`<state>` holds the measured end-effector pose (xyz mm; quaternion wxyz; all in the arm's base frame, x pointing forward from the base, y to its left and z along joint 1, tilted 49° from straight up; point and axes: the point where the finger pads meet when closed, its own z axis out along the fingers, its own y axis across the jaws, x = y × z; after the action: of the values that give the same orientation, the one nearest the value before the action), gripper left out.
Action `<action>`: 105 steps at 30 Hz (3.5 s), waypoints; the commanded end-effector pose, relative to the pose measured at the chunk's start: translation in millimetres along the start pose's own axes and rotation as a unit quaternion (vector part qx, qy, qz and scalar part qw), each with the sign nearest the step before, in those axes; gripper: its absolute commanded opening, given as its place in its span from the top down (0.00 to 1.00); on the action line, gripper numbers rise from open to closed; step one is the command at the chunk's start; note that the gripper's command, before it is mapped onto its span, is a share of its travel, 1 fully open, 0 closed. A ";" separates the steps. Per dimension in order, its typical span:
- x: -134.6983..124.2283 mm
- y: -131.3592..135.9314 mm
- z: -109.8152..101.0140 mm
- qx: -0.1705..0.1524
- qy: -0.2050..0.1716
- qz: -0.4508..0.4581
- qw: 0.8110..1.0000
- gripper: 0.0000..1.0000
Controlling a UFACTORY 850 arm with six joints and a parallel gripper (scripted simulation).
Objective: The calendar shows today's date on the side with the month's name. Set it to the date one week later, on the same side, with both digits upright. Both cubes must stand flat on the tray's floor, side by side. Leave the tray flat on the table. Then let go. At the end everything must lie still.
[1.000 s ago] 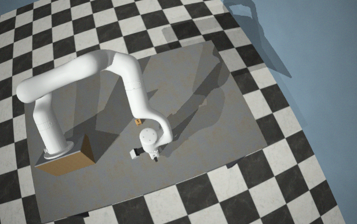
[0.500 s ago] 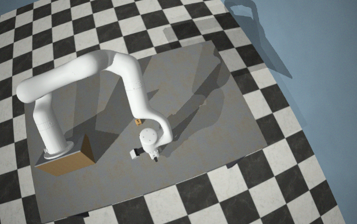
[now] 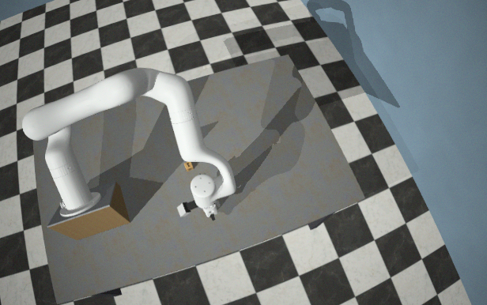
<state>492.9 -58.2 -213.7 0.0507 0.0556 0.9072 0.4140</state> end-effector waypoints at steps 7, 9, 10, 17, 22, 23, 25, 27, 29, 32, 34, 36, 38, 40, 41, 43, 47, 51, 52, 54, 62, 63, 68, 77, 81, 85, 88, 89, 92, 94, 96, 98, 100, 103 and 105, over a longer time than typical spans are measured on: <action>-0.8 -0.2 -0.7 0.000 -0.001 0.000 1.000 0.71; -0.8 -0.2 -0.7 0.000 -0.001 0.000 1.000 0.71; -0.8 -0.2 -0.7 0.000 -0.001 0.000 1.000 0.71; -0.8 -0.2 -0.7 0.000 -0.001 0.000 1.000 0.71; -0.8 -0.2 -0.7 0.000 -0.001 0.000 1.000 0.71; -0.8 -0.2 -0.7 0.000 -0.001 0.000 1.000 0.71; -0.8 -0.2 -0.7 0.000 -0.001 0.000 1.000 0.71; -0.8 -0.2 -0.7 0.000 -0.001 0.000 1.000 0.71; -0.8 -0.2 -0.7 0.000 -0.001 0.000 1.000 0.71; -0.8 -0.2 -0.7 0.000 -0.001 0.000 1.000 0.71; -0.8 -0.2 -0.7 0.000 -0.001 0.000 1.000 0.71; -0.8 -0.2 -0.7 0.000 -0.001 0.000 1.000 0.71; -0.8 -0.2 -0.7 0.000 -0.001 0.000 1.000 0.71; -0.8 -0.2 -0.7 0.000 -0.001 0.000 1.000 0.71; -0.8 -0.2 -0.7 0.000 -0.001 0.000 1.000 0.71; -0.8 -0.2 -0.7 0.000 -0.001 0.000 1.000 0.71; -0.8 -0.2 -0.7 0.000 -0.001 0.000 1.000 0.71; -0.8 -0.2 -0.7 0.000 -0.001 0.000 1.000 0.71; -0.8 -0.2 -0.7 0.000 -0.001 0.000 1.000 0.71; -0.8 -0.2 -0.7 0.000 -0.001 0.000 1.000 0.71; -0.8 -0.2 -0.7 0.000 -0.001 0.000 1.000 0.71; -0.8 -0.2 -0.7 0.000 -0.001 0.000 1.000 0.71; -0.8 -0.2 -0.7 0.000 -0.001 0.000 1.000 0.71; -0.8 -0.2 -0.7 0.000 -0.001 0.000 1.000 0.67; -0.8 -0.2 -0.7 0.000 -0.001 0.000 1.000 0.63; -0.8 -0.2 -0.7 0.000 -0.001 0.000 1.000 0.59; -0.8 -0.2 -0.7 0.000 -0.001 0.000 1.000 0.55; -0.8 -0.2 -0.7 0.000 -0.001 0.000 1.000 0.55; -0.8 -0.2 -0.7 0.000 -0.001 0.000 1.000 0.51; -0.8 -0.2 -0.7 0.000 -0.001 0.000 1.000 0.51; -0.8 -0.2 -0.7 0.000 -0.001 0.000 1.000 0.51; -0.8 -0.2 -0.7 0.000 -0.001 0.000 1.000 0.51; -0.8 -0.2 -0.8 0.000 -0.001 0.000 1.000 0.51; -0.8 -0.2 -1.0 0.000 -0.001 0.000 1.000 0.51; -0.8 -0.2 -2.5 0.000 -0.001 0.000 1.000 0.51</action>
<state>492.8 -58.4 -213.6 0.0506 0.0556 0.9072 0.4140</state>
